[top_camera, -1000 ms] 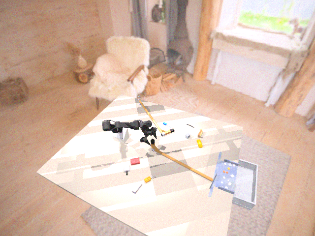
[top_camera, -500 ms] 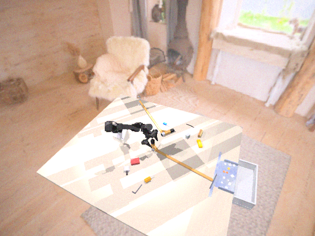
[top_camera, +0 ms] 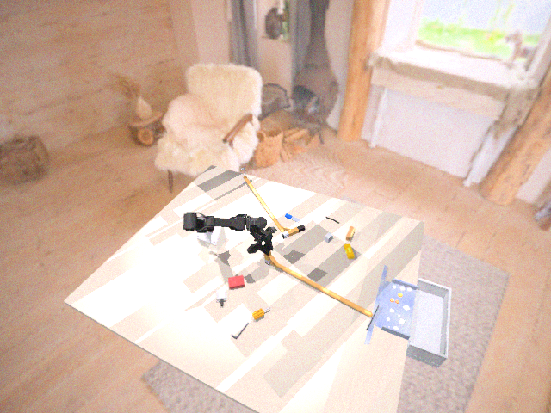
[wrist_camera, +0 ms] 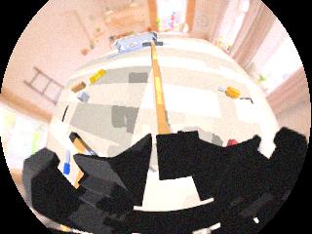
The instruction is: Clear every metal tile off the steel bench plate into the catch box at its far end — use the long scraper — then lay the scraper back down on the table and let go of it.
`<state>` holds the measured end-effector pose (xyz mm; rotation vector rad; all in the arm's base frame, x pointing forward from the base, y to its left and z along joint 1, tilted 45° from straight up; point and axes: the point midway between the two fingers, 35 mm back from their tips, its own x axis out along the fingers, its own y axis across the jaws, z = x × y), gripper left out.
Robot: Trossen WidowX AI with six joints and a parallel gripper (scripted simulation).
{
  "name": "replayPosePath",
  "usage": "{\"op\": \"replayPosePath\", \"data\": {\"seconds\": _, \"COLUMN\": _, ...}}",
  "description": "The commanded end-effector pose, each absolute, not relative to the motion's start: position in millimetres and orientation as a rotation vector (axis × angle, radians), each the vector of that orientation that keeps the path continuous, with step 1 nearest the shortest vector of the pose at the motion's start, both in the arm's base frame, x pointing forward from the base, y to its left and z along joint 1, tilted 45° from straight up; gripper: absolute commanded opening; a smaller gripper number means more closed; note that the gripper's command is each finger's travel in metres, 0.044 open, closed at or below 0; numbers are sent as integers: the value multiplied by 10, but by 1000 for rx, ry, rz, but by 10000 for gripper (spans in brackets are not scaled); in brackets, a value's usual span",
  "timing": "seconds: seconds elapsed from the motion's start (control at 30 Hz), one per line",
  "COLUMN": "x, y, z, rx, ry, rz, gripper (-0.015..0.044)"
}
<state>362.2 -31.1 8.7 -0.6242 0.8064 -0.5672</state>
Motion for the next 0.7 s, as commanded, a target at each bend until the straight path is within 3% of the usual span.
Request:
{"op": "replayPosePath", "data": {"seconds": 0.0, "x": 3622, "y": -310, "z": 91, "rx": -621, "ry": 805, "rz": -569, "gripper": 105}}
{"op": "replayPosePath", "data": {"seconds": 0.17, "x": 3622, "y": -310, "z": 91, "rx": -621, "ry": 805, "rz": -569, "gripper": 72}}
{"op": "replayPosePath", "data": {"seconds": 0.27, "x": 3625, "y": -305, "z": 95, "rx": -622, "ry": 807, "rz": -570, "gripper": 0}}
{"op": "replayPosePath", "data": {"seconds": 0.67, "x": 3652, "y": -238, "z": 50, "rx": -630, "ry": 817, "rz": -558, "gripper": 0}}
